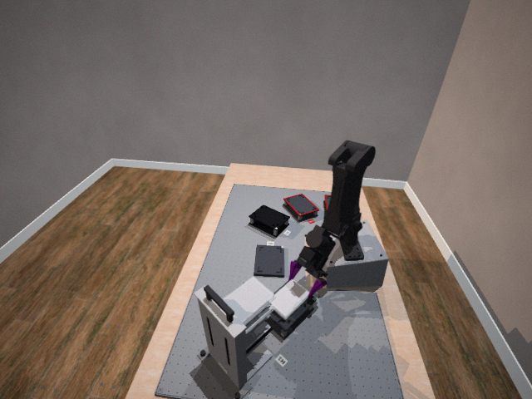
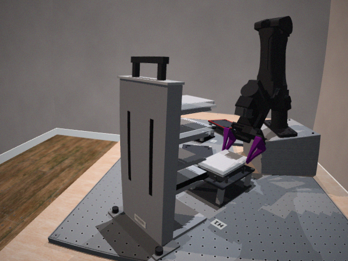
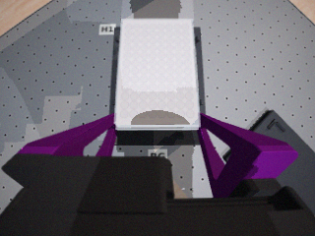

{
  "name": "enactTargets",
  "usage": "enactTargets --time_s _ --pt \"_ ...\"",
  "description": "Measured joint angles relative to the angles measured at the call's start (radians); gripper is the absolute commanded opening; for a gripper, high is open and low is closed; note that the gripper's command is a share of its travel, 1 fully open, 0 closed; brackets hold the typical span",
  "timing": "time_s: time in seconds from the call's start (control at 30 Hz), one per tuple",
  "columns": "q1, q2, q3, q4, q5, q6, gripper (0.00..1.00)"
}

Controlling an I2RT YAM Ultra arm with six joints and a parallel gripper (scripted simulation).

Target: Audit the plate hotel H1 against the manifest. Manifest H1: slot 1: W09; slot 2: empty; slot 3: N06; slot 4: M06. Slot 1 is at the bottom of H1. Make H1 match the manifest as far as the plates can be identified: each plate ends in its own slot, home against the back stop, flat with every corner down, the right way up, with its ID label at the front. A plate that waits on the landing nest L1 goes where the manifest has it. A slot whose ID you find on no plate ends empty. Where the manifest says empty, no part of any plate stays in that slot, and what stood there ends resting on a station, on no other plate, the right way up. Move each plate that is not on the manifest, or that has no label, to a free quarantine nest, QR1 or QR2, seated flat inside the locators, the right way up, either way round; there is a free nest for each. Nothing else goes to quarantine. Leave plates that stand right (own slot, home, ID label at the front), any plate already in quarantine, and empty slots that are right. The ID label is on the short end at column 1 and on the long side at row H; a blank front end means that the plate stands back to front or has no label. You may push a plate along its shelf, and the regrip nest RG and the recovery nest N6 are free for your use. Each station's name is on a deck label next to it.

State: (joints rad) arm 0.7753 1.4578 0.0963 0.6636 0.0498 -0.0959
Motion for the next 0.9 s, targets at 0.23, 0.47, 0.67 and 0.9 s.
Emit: enactTargets --time_s 0.23,0.47,0.67,0.9 --pt "-0.002 0.037 -0.005 0.04 -0.002 -0.002 0.86" --pt "-0.004 0.064 -0.008 0.074 -0.003 -0.003 0.86" --pt "-0.006 0.097 -0.011 0.108 -0.005 -0.004 0.86" --pt "-0.008 0.129 -0.013 0.143 -0.006 -0.005 0.86"
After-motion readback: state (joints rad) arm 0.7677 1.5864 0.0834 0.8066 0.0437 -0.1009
